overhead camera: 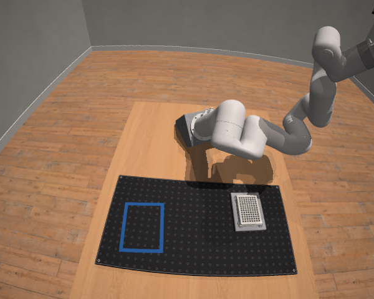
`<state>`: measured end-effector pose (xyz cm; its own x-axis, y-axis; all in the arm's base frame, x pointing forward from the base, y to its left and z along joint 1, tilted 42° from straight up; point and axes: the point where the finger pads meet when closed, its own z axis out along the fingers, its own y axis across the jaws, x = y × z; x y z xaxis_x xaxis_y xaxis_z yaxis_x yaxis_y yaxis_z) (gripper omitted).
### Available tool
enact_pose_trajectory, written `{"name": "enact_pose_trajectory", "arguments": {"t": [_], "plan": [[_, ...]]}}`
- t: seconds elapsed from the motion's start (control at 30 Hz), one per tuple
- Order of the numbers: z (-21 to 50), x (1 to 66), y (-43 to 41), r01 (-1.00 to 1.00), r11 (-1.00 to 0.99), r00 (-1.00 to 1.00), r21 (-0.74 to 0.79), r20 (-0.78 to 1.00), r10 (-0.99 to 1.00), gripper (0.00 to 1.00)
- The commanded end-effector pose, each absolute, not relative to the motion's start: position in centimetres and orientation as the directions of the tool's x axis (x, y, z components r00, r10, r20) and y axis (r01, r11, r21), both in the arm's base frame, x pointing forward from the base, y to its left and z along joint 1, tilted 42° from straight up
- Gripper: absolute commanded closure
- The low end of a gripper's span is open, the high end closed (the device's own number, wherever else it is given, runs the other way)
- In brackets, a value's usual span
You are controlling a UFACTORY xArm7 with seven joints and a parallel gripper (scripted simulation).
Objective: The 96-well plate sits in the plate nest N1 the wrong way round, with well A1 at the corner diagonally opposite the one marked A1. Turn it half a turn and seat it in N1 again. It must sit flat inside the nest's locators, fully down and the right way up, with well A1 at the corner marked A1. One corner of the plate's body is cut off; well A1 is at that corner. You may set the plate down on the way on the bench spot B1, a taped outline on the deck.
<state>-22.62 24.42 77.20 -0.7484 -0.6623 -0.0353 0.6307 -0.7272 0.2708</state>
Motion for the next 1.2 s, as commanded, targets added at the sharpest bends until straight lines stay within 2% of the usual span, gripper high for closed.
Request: {"name": "enact_pose_trajectory", "arguments": {"t": [0.0, 0.53, 0.63, 1.17], "plan": [[77.2, -22.7, 24.3, 0.632, -0.727, -0.748, 0.27, -0.037, -0.663, 0.0], [77.2, -22.7, 24.3, 0.632, -0.727, -0.748, 0.27, -0.037, -0.663, 0.0], [77.6, -23.0, 22.9, 0.648, -0.729, -0.725, 0.22, -0.114, -0.679, 0.0], [79.0, -24.2, 17.1, 0.667, -0.728, -0.704, 0.16, -0.183, -0.686, 0.0]]}}
